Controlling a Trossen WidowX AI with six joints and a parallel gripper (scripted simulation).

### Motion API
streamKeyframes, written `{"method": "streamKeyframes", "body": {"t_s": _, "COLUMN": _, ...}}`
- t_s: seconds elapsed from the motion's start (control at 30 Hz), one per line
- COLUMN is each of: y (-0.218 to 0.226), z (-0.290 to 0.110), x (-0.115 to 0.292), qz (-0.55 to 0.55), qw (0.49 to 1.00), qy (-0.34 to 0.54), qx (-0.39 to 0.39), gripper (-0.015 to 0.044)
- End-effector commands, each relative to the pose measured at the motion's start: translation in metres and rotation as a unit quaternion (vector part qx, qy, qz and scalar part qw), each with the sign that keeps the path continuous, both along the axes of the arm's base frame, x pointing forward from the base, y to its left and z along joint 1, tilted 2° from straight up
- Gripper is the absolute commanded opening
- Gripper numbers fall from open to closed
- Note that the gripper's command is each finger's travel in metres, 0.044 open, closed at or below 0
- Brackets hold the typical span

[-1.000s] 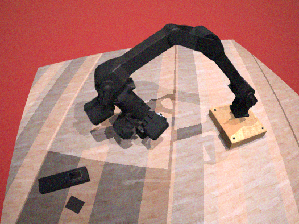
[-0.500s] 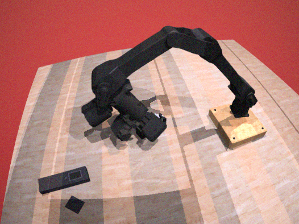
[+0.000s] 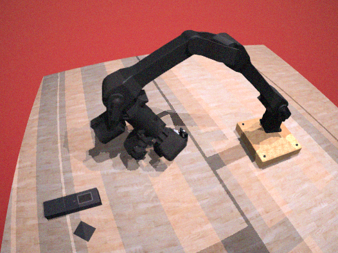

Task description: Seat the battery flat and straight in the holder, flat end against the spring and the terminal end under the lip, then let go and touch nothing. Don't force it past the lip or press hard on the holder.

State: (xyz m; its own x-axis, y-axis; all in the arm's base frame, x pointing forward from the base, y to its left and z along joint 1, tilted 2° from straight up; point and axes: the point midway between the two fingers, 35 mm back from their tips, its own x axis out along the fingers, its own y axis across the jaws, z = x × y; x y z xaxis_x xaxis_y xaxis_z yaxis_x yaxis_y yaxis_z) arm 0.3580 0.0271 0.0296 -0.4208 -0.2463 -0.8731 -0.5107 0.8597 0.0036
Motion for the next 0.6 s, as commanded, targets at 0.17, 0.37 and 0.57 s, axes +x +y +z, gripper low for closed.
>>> {"method": "streamKeyframes", "body": {"t_s": 0.17, "y": 0.0003, "z": -0.0024, "x": 0.0015, "qz": -0.004, "qw": 1.000, "qy": -0.022, "qx": 0.014, "gripper": 0.0075}}
{"method": "streamKeyframes", "body": {"t_s": 0.37, "y": -0.0002, "z": -0.0034, "x": 0.0012, "qz": -0.005, "qw": 0.999, "qy": -0.033, "qx": 0.022, "gripper": 0.0075}}
{"method": "streamKeyframes", "body": {"t_s": 0.57, "y": -0.0009, "z": -0.0042, "x": 0.0007, "qz": -0.006, "qw": 0.999, "qy": -0.044, "qx": 0.030, "gripper": 0.0075}}
